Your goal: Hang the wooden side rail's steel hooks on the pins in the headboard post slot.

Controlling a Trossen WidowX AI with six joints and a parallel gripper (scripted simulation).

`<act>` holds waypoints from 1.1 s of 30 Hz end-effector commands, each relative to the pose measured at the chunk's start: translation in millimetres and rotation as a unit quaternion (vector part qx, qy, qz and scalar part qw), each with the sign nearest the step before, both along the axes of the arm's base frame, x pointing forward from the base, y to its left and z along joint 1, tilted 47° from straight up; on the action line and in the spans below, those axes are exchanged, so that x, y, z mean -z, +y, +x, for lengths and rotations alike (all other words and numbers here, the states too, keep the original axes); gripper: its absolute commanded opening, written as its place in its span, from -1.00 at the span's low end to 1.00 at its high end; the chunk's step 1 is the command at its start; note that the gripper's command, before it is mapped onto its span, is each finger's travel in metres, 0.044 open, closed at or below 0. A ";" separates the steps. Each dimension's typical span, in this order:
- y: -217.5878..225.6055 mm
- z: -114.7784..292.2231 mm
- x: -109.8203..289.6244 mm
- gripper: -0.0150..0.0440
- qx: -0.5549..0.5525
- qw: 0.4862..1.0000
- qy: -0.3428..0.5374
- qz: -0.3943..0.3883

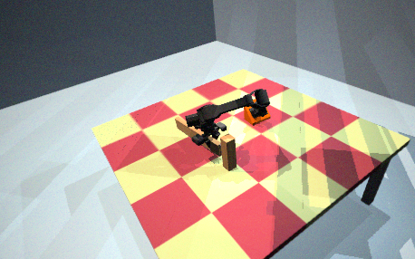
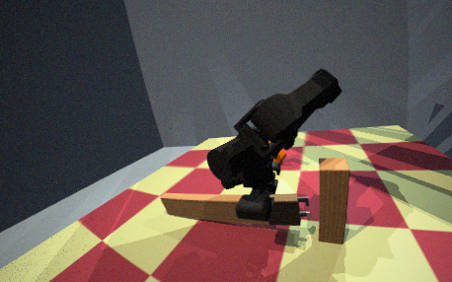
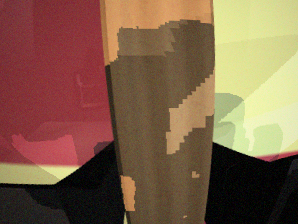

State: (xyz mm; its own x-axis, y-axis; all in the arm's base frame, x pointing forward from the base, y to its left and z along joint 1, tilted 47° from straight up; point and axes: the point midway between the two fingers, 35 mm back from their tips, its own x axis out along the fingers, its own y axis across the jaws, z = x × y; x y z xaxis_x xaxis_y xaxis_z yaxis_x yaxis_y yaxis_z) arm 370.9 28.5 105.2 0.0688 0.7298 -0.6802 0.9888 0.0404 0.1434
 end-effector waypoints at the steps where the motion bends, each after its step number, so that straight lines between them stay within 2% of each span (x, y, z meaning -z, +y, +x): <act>1: -1.3 -0.1 -2.7 -0.49 0.005 1.000 -0.002 0.000; 33: 0.9 0.6 -5.7 -0.49 0.005 1.000 -0.002 0.001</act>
